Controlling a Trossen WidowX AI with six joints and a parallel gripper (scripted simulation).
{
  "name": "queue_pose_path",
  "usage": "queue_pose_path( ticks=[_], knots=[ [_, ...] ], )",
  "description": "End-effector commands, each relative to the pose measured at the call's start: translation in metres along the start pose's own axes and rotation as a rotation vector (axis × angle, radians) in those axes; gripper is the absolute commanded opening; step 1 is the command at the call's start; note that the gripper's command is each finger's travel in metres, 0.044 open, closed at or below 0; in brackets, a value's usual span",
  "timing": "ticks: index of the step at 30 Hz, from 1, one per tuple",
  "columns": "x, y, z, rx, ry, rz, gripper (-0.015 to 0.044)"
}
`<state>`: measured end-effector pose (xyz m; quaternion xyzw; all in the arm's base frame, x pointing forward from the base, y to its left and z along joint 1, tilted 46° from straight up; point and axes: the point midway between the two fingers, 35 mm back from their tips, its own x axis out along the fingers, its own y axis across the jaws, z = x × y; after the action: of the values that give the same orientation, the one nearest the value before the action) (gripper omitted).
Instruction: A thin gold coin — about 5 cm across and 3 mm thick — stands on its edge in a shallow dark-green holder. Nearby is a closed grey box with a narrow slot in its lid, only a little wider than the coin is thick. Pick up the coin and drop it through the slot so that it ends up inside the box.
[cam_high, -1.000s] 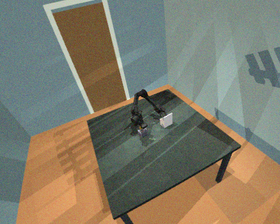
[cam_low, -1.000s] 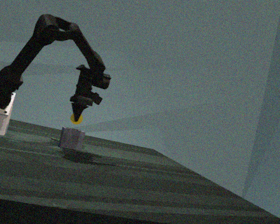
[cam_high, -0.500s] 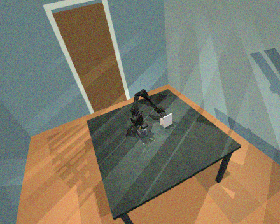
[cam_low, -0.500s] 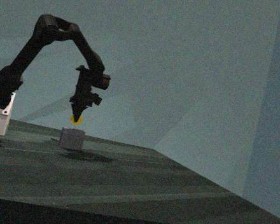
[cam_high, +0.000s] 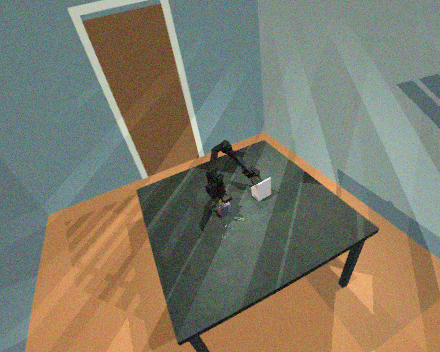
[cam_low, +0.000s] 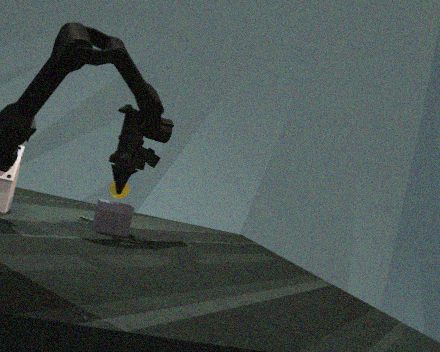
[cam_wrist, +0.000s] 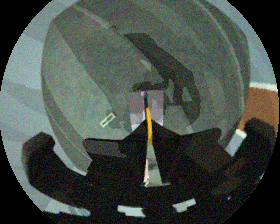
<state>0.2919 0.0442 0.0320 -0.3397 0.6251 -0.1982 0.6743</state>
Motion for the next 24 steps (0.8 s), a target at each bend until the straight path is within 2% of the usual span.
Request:
queue_pose_path(
  ticks=[1,24],
  knots=[
    [0.0033,-0.0002,-0.0010,-0.006,0.005,-0.006,0.0000],
    [0.0103,-0.0005,-0.0013,-0.006,0.005,-0.006,0.0000]
  ],
)
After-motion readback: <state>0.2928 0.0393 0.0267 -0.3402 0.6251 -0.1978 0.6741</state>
